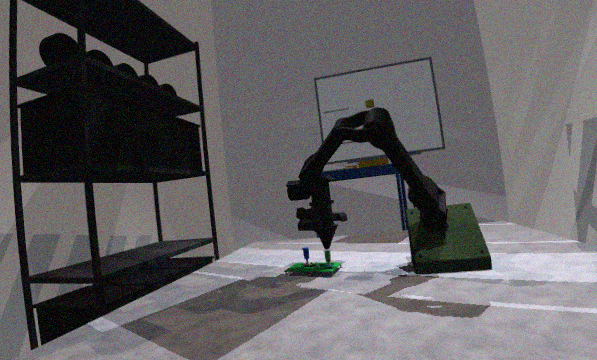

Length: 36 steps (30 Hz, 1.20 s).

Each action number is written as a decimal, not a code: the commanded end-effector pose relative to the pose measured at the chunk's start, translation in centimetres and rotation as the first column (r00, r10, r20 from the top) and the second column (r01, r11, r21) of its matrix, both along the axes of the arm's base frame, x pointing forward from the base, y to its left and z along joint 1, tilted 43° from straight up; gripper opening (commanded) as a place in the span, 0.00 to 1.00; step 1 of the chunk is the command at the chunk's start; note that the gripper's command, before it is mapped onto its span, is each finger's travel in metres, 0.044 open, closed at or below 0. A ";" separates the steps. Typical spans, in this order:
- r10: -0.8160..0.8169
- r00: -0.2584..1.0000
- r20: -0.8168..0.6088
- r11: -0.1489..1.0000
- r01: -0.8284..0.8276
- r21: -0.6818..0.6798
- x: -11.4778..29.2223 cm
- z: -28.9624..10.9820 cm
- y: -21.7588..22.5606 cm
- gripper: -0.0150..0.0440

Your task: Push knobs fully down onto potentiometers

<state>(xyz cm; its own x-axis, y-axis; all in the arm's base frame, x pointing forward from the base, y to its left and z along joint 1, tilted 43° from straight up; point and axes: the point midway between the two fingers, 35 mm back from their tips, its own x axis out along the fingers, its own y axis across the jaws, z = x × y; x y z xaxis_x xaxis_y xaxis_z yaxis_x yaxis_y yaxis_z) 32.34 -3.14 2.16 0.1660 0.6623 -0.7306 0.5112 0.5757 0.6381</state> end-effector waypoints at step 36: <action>-0.003 1.000 -0.001 1.000 0.003 0.003 0.1 -0.4 0.4 0.25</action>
